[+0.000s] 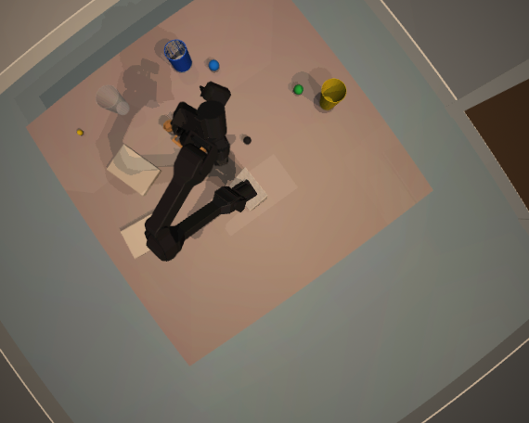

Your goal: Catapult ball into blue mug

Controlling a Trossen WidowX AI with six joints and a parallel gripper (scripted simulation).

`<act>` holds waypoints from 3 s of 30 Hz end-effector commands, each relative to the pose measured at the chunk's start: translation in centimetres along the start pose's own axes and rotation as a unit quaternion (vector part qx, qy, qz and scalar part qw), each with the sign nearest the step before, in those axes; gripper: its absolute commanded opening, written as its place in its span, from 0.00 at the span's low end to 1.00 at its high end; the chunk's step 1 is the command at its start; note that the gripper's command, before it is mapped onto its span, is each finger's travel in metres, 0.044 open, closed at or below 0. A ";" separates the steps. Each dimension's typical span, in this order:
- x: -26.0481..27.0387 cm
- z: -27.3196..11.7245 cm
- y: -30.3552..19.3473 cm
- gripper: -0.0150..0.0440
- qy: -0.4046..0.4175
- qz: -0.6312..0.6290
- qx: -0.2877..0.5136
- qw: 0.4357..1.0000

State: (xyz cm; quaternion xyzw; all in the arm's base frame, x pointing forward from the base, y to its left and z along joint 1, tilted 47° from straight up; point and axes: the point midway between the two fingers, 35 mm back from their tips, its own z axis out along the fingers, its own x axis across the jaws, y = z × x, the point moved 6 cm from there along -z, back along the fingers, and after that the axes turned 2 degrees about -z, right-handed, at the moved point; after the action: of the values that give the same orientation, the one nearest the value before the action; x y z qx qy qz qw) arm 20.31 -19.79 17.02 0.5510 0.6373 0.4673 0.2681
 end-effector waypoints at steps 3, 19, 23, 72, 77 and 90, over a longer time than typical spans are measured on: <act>0.4 0.9 0.0 1.00 0.017 0.010 0.013 1.000; 6.5 9.5 -0.7 1.00 0.175 0.099 0.186 0.962; 8.4 11.2 -1.1 1.00 0.205 0.113 0.235 0.943; 21.1 19.9 -8.3 1.00 0.293 0.112 0.438 0.842; 21.6 20.2 -8.8 1.00 0.294 0.112 0.438 0.842; 22.1 20.6 -9.4 0.78 0.294 0.109 0.438 0.842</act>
State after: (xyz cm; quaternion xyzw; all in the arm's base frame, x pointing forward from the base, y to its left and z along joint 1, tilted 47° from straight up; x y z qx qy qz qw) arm 28.16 7.96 3.83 0.5140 0.7600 0.3054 -0.2549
